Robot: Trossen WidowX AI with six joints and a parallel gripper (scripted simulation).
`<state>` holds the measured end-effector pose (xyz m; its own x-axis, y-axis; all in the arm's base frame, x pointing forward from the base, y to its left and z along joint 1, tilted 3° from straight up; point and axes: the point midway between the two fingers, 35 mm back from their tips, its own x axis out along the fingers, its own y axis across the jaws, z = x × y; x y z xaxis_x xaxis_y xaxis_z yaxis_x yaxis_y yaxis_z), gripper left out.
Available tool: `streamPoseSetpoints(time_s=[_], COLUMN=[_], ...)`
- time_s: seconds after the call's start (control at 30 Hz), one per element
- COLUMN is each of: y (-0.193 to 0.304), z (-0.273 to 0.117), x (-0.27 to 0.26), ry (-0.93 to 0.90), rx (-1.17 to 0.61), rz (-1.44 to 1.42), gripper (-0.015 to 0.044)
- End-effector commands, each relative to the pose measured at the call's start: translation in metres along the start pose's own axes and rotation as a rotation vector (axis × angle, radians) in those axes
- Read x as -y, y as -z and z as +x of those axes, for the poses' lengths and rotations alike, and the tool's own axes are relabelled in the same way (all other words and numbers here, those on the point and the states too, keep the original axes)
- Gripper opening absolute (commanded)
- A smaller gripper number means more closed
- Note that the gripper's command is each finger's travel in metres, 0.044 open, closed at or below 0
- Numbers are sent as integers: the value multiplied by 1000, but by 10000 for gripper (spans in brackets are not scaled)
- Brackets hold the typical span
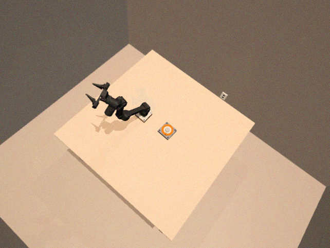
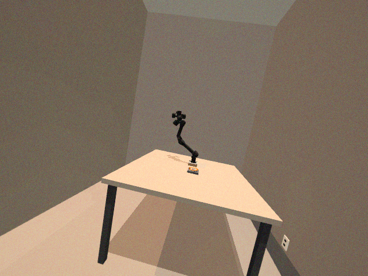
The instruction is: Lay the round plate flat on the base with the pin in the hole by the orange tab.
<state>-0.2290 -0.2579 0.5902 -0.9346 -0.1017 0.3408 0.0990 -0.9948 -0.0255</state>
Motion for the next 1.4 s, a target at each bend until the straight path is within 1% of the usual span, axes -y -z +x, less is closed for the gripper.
streamPoseSetpoints(time_s=[0.0,0.1,0.23,0.27,0.37,0.47,0.5,0.53,0.57,0.6,0.77,0.8,0.83,0.87,0.9,1.03,1.07,1.1,1.13,1.23,1.3,1.33,1.37], y=[-4,-45,-74,-77,-109,-133,-140,-142,-148,-156,-170,-170,-171,-170,-168,-153,-152,-146,-136,-111,-91,-86,-74], z=[1,1,-10,-12,-40,-78,-93,-98,-115,-140,-234,-240,-261,-294,-315,-402,-408,-429,-462,-520,-557,-563,-581], x=[6,75,128,134,198,251,267,272,287,307,359,361,368,377,382,389,388,387,383,368,354,351,343], ry=[10,133,243,257,415,576,632,652,711,796,1097,1119,1186,1291,1359,1648,1672,1741,1855,2072,2220,2247,2325], rx=[12,151,259,272,400,511,546,558,592,638,769,776,796,823,839,885,889,899,912,925,924,923,917], rz=[1,1,-12,-14,-46,-84,-97,-102,-115,-133,-191,-195,-207,-223,-231,-249,-249,-247,-240,-207,-169,-160,-130], gripper=[374,295,190,164,85,6,0,0,0,0,0,0,0,0,0,0,0,0,0,0,0,0,0])
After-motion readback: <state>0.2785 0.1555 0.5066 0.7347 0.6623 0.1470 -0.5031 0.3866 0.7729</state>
